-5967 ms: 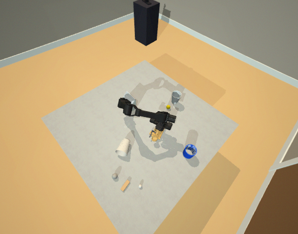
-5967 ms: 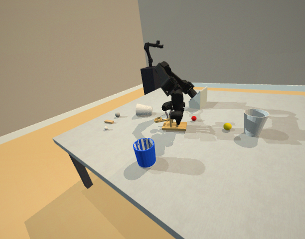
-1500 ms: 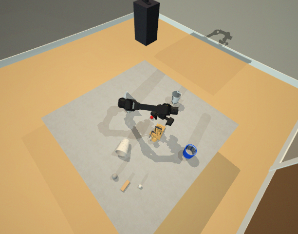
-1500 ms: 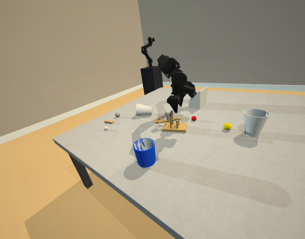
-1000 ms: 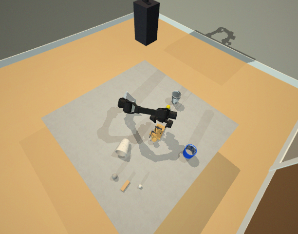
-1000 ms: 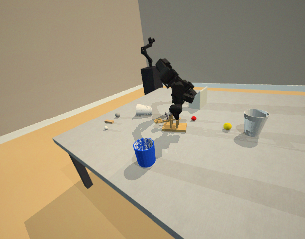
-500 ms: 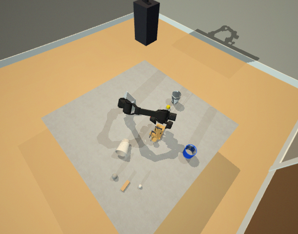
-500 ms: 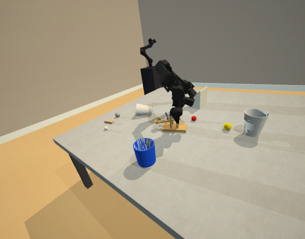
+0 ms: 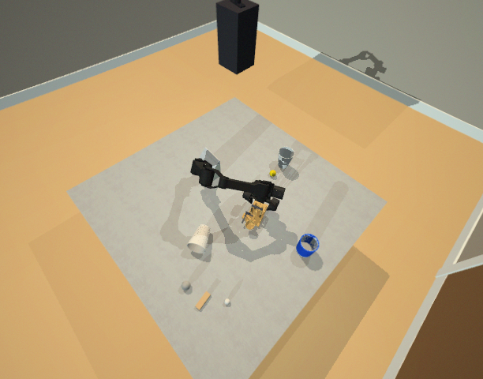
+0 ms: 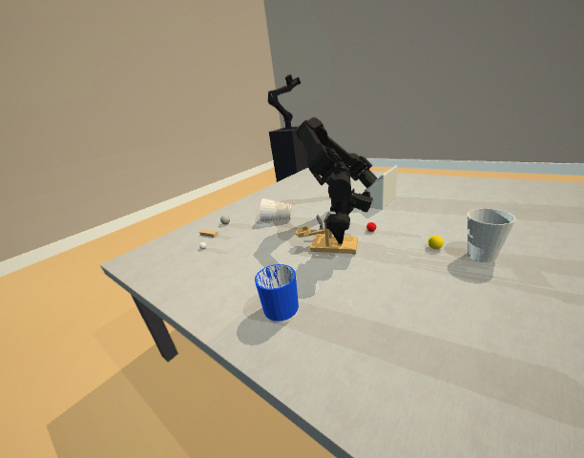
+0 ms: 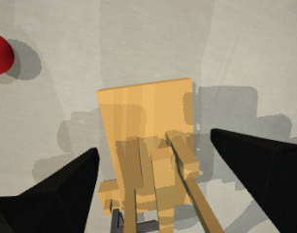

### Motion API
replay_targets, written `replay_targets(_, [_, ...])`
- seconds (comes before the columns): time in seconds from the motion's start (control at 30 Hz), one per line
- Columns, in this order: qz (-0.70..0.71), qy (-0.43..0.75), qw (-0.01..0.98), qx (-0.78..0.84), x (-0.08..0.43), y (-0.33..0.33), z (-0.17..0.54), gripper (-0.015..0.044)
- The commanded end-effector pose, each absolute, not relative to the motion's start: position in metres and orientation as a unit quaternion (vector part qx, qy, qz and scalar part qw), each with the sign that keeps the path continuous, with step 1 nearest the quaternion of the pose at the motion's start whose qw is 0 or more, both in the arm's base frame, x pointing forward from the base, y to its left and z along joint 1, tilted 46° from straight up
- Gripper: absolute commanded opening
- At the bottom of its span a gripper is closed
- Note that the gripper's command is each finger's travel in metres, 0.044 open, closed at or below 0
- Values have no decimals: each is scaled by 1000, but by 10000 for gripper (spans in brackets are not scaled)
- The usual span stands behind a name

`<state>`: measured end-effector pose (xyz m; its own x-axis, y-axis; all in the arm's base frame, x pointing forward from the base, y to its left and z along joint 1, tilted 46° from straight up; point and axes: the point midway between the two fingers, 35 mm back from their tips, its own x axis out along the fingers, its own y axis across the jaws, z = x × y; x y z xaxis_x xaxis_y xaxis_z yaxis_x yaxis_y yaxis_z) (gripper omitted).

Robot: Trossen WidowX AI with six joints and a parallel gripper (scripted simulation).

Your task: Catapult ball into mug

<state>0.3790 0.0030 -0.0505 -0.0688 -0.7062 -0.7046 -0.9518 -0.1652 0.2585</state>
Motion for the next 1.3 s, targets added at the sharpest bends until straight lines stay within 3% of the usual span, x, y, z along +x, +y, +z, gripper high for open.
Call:
replay_targets(0.0, [379,625,159,-664,378,-2,-56,440])
replay_targets(0.1, [379,625,159,-664,377,-4,-57,440])
replay_targets(0.5, [379,626,162,-662,378,-2,-55,125])
replay_targets(0.67, [379,626,162,-662,378,-2,-55,92])
replay_targets(0.8, [380,625,162,-662,381,26,-28,0])
replay_targets(1.03, [373,630,169,-660,381,34,-20,0])
replay_targets(1.27, [297,668,244,-637,382,34,-21,0])
